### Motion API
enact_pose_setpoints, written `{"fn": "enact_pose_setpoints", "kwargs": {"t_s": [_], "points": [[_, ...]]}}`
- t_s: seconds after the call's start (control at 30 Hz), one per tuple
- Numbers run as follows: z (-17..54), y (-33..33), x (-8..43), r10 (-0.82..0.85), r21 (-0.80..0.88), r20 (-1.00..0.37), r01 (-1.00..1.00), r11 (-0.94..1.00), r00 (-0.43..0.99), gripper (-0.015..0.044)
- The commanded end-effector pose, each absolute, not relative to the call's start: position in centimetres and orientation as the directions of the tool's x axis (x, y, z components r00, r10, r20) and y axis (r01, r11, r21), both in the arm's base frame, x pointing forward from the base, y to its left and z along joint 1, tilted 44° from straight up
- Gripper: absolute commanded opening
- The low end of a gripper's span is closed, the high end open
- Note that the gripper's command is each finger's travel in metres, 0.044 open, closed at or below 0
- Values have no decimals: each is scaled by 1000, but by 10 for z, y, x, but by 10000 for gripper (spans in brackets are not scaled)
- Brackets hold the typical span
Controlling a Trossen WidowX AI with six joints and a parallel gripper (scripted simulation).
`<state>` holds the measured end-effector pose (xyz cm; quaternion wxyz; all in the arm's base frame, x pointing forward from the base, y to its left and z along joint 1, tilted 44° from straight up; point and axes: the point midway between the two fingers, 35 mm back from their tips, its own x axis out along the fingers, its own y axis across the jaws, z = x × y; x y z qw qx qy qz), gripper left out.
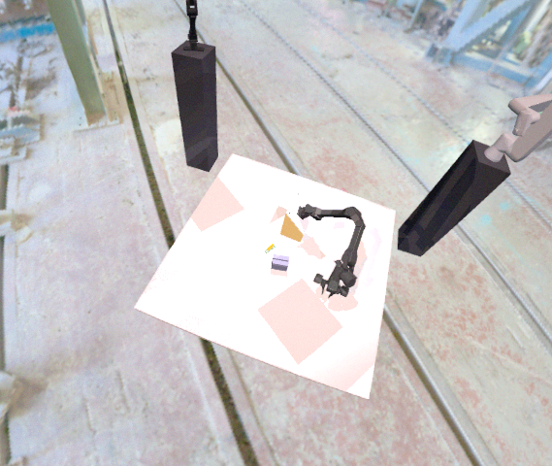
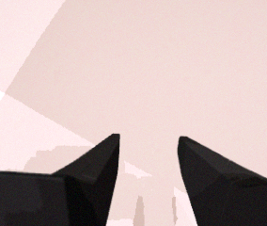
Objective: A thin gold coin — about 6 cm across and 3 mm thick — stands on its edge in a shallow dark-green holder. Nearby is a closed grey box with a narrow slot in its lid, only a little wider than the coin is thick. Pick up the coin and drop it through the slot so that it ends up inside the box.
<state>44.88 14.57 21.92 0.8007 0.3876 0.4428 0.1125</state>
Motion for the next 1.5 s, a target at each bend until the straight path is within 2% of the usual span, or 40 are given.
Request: {"fn": "enact_pose_setpoints", "kwargs": {"t_s": [0.0, 0.27, 0.47, 0.63, 0.87, 1.47], "points": [[167, 97, 450, 467, 648, -712, 234, 725, 525, 161], [72, -5, 416, 409, 537, -835, 380, 754, 369, 161], [13, -65, 363, 441, 504, -863, 468, 726, 246, 161], [-33, -101, 297, 517, 508, -844, 518, 688, 142, 161], [-64, -105, 222, 677, 620, -728, 526, 582, 110, 161], [-97, -68, 226, 682, 625, -723, 526, 577, 111, 161]]}}
